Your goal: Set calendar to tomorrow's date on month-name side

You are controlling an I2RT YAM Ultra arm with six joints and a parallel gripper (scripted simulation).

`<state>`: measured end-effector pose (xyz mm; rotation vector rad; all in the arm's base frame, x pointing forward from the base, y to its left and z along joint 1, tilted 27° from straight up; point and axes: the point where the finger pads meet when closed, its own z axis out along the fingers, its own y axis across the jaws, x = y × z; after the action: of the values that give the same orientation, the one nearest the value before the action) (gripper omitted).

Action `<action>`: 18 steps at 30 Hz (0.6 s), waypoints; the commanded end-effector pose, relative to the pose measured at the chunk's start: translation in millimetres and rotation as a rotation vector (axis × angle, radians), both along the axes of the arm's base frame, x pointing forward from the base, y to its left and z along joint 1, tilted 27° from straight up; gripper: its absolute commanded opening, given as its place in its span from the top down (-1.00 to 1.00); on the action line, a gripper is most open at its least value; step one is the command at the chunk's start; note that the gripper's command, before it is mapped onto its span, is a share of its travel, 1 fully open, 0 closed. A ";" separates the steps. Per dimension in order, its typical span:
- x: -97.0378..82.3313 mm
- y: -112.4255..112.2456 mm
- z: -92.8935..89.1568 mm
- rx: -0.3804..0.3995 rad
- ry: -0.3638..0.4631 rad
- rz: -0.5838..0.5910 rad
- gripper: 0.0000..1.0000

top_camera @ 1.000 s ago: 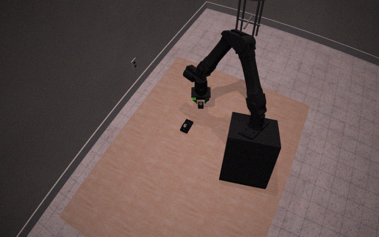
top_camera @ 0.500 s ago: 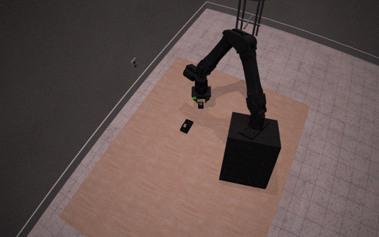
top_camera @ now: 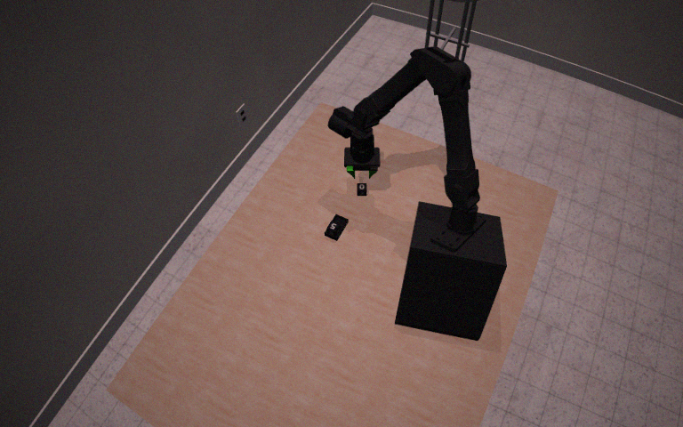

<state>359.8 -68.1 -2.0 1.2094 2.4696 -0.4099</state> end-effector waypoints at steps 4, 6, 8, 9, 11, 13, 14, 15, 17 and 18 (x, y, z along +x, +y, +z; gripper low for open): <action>1.7 2.6 5.8 -0.031 -0.029 0.009 0.11; 2.1 2.8 4.7 -0.073 -0.058 0.015 0.11; 1.9 3.2 4.2 -0.125 -0.095 0.022 0.11; 1.9 3.2 4.2 -0.125 -0.095 0.022 0.11; 1.6 3.4 4.2 -0.149 -0.115 0.024 0.11; 0.8 3.9 4.7 -0.189 -0.146 0.027 0.11; 0.4 4.1 4.9 -0.201 -0.157 0.028 0.11; 0.2 4.2 5.1 -0.209 -0.163 0.029 0.11; 0.0 4.3 5.2 -0.213 -0.166 0.029 0.11; 0.0 4.3 5.2 -0.213 -0.167 0.029 0.11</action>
<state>346.3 -61.8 -10.9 1.0779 2.3231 -0.5398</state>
